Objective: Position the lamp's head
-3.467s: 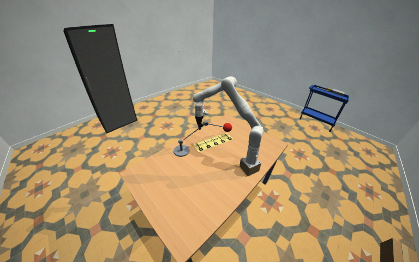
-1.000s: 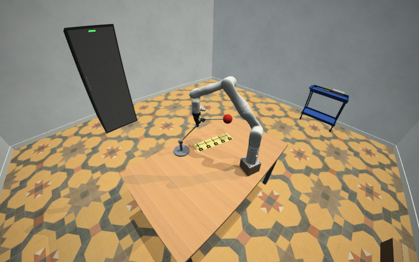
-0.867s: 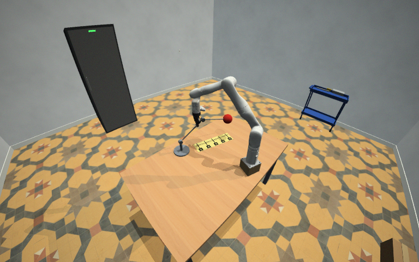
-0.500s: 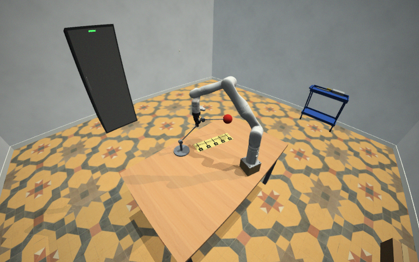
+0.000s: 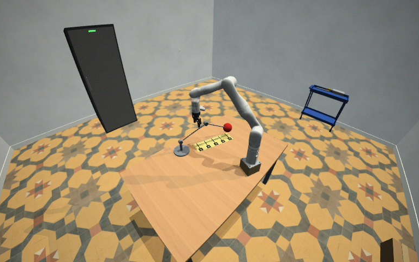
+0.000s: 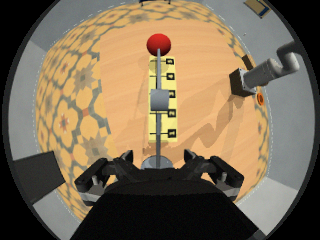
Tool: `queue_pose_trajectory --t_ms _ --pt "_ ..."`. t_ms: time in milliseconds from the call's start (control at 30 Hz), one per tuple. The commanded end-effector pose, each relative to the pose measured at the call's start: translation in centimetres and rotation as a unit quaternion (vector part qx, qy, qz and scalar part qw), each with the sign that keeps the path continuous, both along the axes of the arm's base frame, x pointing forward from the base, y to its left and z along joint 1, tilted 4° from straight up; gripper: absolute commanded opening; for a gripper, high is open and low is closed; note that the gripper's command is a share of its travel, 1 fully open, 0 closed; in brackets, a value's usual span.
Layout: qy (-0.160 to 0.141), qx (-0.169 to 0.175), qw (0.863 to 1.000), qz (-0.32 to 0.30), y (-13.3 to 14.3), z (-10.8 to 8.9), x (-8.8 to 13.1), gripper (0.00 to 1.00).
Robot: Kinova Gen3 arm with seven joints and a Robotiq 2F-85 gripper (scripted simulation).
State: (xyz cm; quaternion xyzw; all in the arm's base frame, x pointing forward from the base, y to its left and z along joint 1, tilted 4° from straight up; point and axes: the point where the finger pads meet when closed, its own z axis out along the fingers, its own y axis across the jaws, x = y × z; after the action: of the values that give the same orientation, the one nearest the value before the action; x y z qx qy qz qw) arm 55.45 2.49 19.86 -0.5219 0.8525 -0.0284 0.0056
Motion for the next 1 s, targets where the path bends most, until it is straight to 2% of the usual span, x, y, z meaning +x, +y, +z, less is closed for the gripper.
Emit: queue_pose_trajectory --t_ms 0,467,533,967 --pt "0.002 0.000 1.000 -0.001 -0.2 0.2 -0.2 1.00" --pt "-0.001 0.000 1.000 0.000 0.2 6.1 -0.3 1.00" --pt "-0.001 0.000 1.000 0.000 0.2 6.1 -0.3 1.00" --pt "0.002 -0.001 1.000 -0.003 0.1 10.6 -0.7 1.00"
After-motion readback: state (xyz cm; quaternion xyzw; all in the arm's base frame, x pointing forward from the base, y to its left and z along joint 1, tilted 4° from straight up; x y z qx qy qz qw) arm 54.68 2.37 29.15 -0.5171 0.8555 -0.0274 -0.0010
